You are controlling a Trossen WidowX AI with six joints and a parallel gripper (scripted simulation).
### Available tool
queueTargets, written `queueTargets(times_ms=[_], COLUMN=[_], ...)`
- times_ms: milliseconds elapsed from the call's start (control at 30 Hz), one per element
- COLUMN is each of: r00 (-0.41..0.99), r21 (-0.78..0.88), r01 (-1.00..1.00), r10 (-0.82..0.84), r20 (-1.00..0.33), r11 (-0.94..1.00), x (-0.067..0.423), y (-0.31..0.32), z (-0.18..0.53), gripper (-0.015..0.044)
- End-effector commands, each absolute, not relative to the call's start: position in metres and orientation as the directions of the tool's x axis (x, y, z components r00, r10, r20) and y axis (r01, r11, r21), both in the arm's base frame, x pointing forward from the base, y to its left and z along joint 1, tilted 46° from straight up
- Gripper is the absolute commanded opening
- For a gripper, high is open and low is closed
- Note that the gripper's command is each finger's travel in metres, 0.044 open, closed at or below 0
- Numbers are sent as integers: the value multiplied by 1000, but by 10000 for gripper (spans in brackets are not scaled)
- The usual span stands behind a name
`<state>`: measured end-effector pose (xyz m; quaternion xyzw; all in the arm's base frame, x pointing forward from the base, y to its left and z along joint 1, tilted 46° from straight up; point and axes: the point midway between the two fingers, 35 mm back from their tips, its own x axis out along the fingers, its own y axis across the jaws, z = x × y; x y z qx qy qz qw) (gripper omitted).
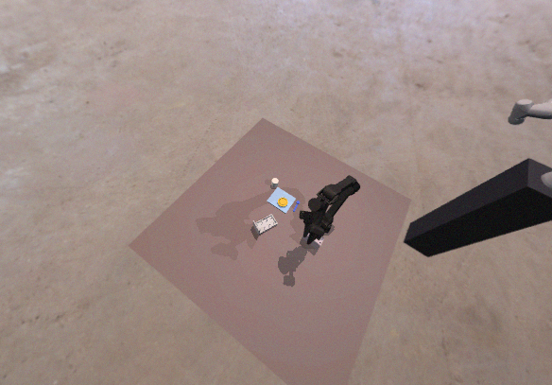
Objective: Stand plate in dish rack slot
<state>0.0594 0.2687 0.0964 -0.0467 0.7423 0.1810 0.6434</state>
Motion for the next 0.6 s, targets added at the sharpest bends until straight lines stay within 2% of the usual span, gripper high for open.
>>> queueTargets(times_ms=[0,300,567], r00=[-67,73,110], r21=[117,-86,-334], r01=[-253,-143,-48], r10=[103,-76,-327], r20=[-992,-994,-938], r11=[960,986,941], x=[108,187,243], y=[250,195,121], z=[87,73,69], gripper=[400,400,400])
